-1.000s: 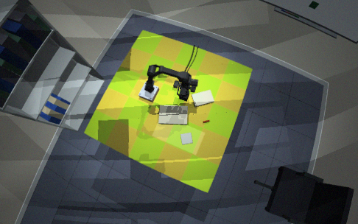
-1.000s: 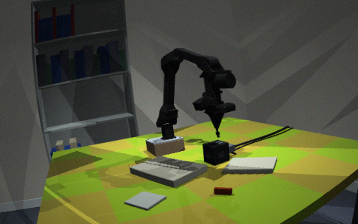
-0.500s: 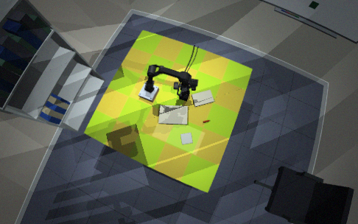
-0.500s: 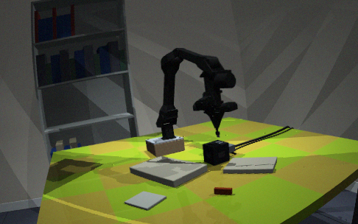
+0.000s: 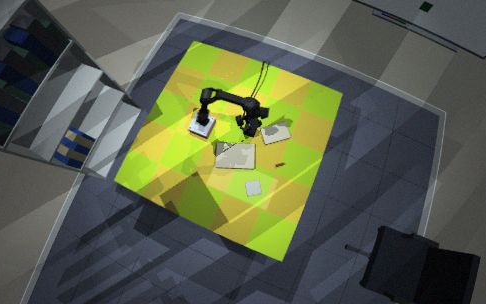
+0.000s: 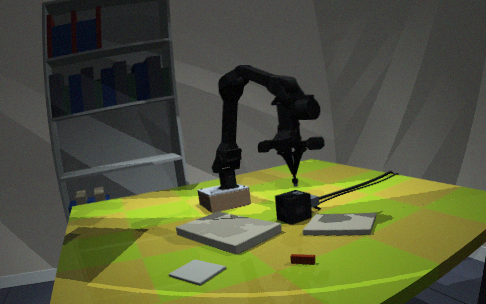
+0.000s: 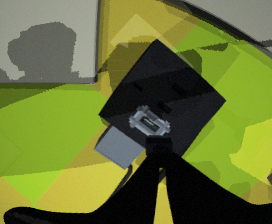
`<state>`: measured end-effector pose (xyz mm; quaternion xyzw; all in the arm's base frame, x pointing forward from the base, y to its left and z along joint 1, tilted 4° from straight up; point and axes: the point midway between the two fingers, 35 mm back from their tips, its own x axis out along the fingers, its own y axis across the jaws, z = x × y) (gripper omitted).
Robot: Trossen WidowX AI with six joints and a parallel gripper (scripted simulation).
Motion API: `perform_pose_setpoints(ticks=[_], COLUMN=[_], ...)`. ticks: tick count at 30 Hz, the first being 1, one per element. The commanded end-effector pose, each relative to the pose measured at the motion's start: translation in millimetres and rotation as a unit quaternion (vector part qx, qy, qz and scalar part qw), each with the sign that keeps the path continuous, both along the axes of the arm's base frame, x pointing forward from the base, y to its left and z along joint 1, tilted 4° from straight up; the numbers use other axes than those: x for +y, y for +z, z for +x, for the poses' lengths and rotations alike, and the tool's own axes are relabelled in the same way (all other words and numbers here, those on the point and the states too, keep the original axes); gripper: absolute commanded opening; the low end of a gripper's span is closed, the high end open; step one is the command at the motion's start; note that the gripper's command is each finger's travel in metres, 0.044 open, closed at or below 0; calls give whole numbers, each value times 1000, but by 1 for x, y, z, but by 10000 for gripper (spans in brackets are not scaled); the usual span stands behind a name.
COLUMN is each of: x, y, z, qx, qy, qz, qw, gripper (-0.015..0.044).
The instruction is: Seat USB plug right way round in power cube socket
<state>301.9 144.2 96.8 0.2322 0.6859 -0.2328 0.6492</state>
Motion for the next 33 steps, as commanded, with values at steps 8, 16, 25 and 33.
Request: perform_pose_setpoints(ticks=[8, 16, 25, 33], x=[0, 0, 0, 0], y=[0, 0, 0, 0], z=[0, 0, 0, 0], qx=[-3, -4, -6, -8], qy=[147, 249, 361, 457], qz=[7, 12, 18, 23], qw=[989, 968, 932, 889], gripper=[0, 0, 0, 0])
